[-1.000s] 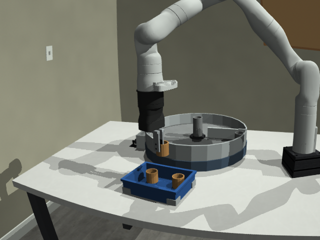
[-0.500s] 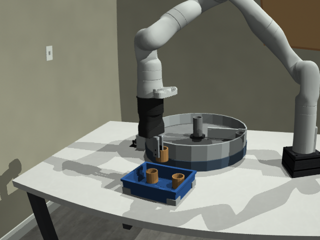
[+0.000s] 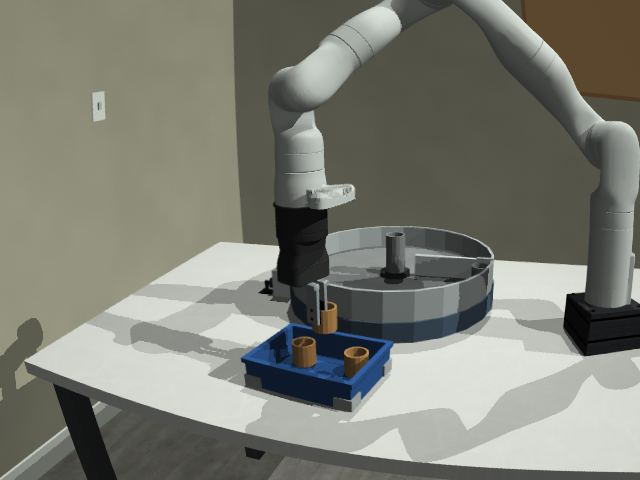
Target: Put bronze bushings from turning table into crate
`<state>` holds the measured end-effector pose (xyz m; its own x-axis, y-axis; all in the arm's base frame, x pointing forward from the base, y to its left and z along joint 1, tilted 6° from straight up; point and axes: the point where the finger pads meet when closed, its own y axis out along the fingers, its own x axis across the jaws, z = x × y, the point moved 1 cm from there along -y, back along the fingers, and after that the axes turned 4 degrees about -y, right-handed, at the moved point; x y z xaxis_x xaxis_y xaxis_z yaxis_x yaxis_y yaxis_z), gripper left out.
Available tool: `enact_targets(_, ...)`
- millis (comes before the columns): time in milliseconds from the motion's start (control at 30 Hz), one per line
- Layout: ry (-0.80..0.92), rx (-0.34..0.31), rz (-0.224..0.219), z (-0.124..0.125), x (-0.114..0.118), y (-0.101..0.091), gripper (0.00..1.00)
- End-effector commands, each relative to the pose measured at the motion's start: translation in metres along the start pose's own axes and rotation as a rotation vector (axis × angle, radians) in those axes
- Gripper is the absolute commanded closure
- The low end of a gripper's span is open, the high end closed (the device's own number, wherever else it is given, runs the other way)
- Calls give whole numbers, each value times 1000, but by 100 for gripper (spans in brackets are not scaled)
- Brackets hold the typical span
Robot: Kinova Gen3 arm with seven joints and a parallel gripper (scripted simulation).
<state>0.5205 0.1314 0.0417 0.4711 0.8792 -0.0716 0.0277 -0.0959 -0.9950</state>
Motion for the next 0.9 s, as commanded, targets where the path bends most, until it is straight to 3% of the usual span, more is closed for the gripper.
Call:
enact_targets(0, -1, 8, 7, 3, -2, 15, 100)
enact_targets(867, -1, 8, 7, 3, -2, 23, 100)
